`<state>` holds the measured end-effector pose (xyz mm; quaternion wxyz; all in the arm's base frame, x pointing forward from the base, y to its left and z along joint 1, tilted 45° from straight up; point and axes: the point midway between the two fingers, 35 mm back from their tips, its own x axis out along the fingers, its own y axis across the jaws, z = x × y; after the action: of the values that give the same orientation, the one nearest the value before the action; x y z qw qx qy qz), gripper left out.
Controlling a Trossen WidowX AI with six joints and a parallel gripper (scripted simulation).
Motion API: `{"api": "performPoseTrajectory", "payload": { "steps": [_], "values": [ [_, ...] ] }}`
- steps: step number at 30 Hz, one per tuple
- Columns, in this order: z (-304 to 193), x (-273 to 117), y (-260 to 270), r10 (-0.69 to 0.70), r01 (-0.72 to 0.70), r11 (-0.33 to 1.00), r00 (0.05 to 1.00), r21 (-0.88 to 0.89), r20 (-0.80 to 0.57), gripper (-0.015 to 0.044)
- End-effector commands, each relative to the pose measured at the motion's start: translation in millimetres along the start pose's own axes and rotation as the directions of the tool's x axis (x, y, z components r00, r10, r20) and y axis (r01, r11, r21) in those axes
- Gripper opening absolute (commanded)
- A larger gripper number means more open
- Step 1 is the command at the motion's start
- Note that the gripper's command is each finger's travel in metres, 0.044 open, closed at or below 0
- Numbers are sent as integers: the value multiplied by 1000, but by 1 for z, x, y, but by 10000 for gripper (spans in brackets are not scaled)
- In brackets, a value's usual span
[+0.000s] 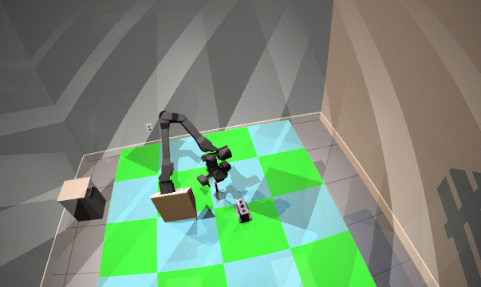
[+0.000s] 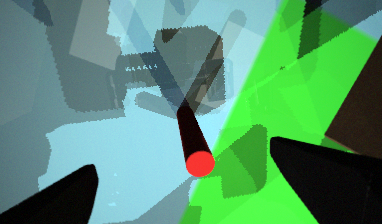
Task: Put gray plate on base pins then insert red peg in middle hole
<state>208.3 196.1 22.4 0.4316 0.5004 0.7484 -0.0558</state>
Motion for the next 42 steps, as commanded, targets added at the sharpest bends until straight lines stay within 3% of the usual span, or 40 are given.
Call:
{"api": "performPoseTrajectory", "payload": {
  "steps": [1,17,33,42],
  "values": [
    [1,9,-4,-11,11,1000,1000,14,3,440],
    [0,31,-6,-9,9,1000,1000,15,-1,440],
    [0,31,-6,-9,9,1000,1000,15,-1,20],
    [0,31,-6,-9,9,1000,1000,15,-1,0]
  ]
}}
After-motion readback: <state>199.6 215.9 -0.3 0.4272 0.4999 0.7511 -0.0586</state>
